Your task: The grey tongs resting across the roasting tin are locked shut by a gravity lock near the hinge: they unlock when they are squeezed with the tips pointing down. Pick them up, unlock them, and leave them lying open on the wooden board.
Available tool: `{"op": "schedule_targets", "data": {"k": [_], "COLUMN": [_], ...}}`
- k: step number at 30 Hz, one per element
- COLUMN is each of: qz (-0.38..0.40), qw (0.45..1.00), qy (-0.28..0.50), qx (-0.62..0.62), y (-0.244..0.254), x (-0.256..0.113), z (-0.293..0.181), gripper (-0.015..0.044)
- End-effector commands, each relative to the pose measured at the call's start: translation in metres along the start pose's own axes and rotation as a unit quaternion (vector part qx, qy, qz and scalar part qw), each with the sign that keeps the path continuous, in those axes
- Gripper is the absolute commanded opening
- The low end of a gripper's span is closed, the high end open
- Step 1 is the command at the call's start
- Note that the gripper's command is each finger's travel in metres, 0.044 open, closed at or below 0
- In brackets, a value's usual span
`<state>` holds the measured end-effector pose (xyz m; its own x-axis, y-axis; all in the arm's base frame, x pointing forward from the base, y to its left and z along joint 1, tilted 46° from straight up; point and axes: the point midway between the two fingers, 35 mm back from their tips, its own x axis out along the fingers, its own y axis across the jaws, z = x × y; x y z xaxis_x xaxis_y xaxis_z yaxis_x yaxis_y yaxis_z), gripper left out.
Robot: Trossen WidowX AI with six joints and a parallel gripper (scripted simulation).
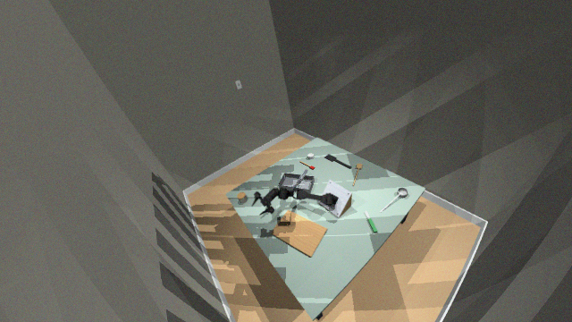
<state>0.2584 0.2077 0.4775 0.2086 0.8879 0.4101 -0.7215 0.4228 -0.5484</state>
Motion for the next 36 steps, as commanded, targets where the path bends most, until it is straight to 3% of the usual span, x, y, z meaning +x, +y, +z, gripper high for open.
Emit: {"op": "schedule_targets", "data": {"k": [1,9,15,20,29,36], "qz": [0.000,-0.048,-0.109,-0.168,-0.239,-0.355], "qw": [1.000,0.986,0.939,0.902,0.841,0.731], "qy": [-0.003,-0.071,-0.172,-0.237,-0.312,-0.387], "qx": [-0.006,-0.143,-0.278,-0.320,-0.373,-0.436], "y": [0.001,0.005,0.019,0.023,0.037,0.049], "x": [0.001,0.011,0.005,-0.005,-0.044,-0.111], "z": [0.003,0.056,0.140,0.194,0.257,0.327], "gripper": [0.0426,0.0440,0.0440,0.0440,0.0440,0.0440]}}
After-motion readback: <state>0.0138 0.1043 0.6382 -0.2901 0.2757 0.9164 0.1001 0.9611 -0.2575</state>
